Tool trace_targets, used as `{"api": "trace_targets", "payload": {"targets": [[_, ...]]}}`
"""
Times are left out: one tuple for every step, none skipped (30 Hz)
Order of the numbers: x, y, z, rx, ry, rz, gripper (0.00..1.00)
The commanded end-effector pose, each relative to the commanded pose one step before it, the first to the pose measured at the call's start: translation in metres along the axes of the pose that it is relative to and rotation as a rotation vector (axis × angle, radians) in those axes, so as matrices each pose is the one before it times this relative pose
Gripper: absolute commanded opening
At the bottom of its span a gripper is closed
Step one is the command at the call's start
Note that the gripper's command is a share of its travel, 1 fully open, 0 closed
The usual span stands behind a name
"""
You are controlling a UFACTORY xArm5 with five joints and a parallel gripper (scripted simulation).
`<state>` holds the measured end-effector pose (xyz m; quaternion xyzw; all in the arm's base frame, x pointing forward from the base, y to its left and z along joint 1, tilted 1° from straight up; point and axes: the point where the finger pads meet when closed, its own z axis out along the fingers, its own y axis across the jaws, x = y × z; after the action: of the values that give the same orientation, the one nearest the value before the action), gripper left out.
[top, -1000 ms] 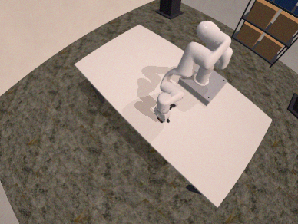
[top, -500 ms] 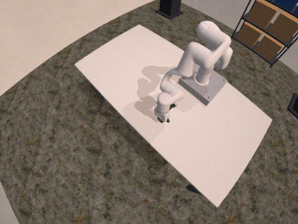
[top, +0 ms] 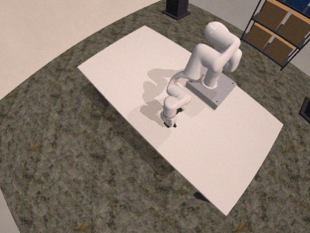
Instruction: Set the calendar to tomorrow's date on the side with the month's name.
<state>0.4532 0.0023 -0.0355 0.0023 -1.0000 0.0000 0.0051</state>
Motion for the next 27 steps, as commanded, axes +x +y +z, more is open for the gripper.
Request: {"api": "trace_targets", "payload": {"targets": [[-0.00141,0.00001,-0.00119,-0.00002,-0.00356,-0.00002,0.27],[0.00000,0.00000,0.00000,0.00000,0.00000,0.00000,0.27],[0.00000,0.00000,0.00000,0.00000,0.00000,0.00000,0.27],[0.00000,0.00000,0.00000,0.00000,0.00000,0.00000,0.27],[0.00000,0.00000,0.00000,0.00000,0.00000,0.00000,0.27],[0.00000,0.00000,0.00000,0.00000,0.00000,0.00000,0.27],[0.00000,0.00000,0.00000,0.00000,0.00000,0.00000,0.27],[0.00000,0.00000,0.00000,0.00000,0.00000,0.00000,0.27],[0.00000,0.00000,0.00000,0.00000,0.00000,0.00000,0.27],[0.00000,0.00000,0.00000,0.00000,0.00000,0.00000,0.27],[0.00000,0.00000,0.00000,0.00000,0.00000,0.00000,0.27],[0.00000,0.00000,0.00001,0.00000,0.00000,0.00000,0.27],[0.00000,0.00000,0.00003,0.00000,0.00000,-0.00001,0.27],[0.00000,0.00000,0.00006,0.00000,0.00000,-0.00002,0.27],[0.00000,0.00000,0.00009,0.00000,0.00000,-0.00003,0.27],[0.00000,0.00001,0.00012,0.00000,0.00000,-0.00004,0.27],[0.00000,0.00000,0.00000,0.00000,0.00000,0.00000,0.27],[0.00000,0.00000,0.00000,0.00000,0.00000,0.00000,0.27],[0.00000,0.00001,0.00015,0.00000,0.00000,-0.00005,0.27],[0.00000,0.00001,0.00018,0.00000,0.00000,-0.00006,0.27],[0.00000,0.00001,0.00020,0.00000,0.00000,-0.00007,0.27],[0.00000,0.00001,0.00022,0.00000,0.00000,-0.00007,0.27],[0.00000,0.00001,0.00023,0.00000,0.00000,-0.00008,0.27],[0.00000,0.00001,0.00024,0.00000,0.00000,-0.00008,0.27],[0.00000,0.00001,0.00024,0.00000,0.00000,-0.00008,0.27],[0.00000,0.00001,0.00023,0.00000,0.00000,-0.00008,0.27],[0.00000,0.00001,0.00022,0.00000,0.00000,-0.00007,0.27]]}}
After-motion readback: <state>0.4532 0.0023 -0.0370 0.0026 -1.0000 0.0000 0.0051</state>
